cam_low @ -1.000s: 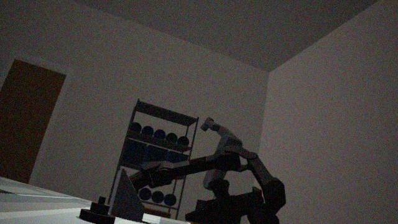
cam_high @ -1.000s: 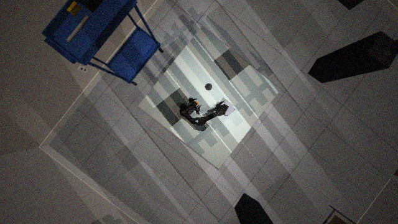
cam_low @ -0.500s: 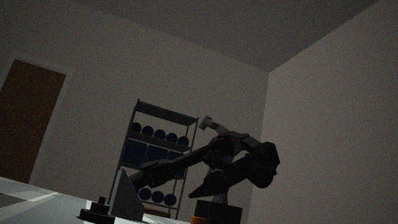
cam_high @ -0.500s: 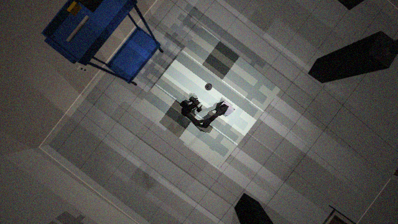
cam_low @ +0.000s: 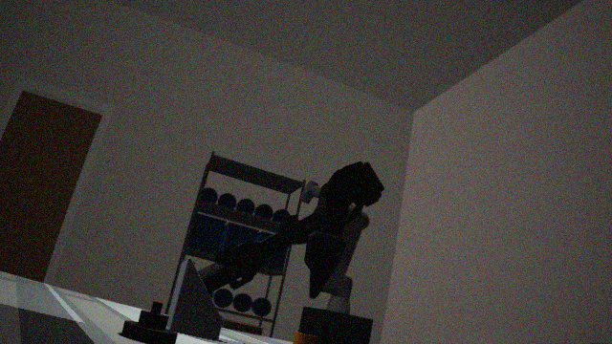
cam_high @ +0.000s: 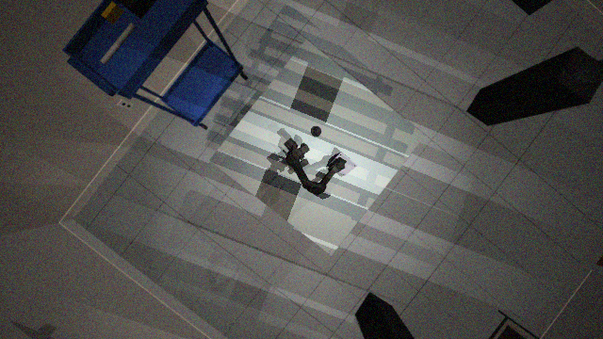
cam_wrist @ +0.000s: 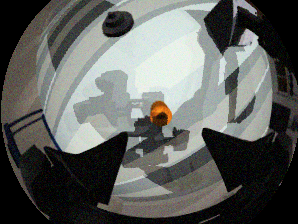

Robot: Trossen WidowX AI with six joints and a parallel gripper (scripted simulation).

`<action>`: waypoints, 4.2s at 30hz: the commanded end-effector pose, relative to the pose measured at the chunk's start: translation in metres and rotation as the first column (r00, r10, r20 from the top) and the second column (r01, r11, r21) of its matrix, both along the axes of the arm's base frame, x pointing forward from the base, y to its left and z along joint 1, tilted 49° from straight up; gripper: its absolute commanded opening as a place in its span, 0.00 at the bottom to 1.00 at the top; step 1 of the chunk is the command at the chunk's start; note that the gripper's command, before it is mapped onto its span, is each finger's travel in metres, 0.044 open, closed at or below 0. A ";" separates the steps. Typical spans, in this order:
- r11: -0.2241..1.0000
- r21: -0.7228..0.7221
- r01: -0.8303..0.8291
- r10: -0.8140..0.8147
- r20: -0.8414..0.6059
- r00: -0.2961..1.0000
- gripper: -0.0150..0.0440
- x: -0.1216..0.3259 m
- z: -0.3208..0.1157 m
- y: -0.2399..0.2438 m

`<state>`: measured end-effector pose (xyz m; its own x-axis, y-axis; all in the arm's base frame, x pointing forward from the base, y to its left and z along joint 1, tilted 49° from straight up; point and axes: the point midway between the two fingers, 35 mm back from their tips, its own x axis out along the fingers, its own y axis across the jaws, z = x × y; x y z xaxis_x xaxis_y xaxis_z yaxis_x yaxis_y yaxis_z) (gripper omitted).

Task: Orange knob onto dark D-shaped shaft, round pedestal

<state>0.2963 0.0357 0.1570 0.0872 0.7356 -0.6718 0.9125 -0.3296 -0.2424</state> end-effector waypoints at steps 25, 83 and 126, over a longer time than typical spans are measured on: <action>0.433 -0.709 -0.557 0.720 0.644 -0.259 1.00 0.000 0.001 0.001; 0.433 -0.709 -0.556 0.720 0.644 -0.260 1.00 0.012 -0.065 0.075; 0.420 -0.716 -0.558 0.733 0.630 -0.257 0.25 0.011 -0.035 0.023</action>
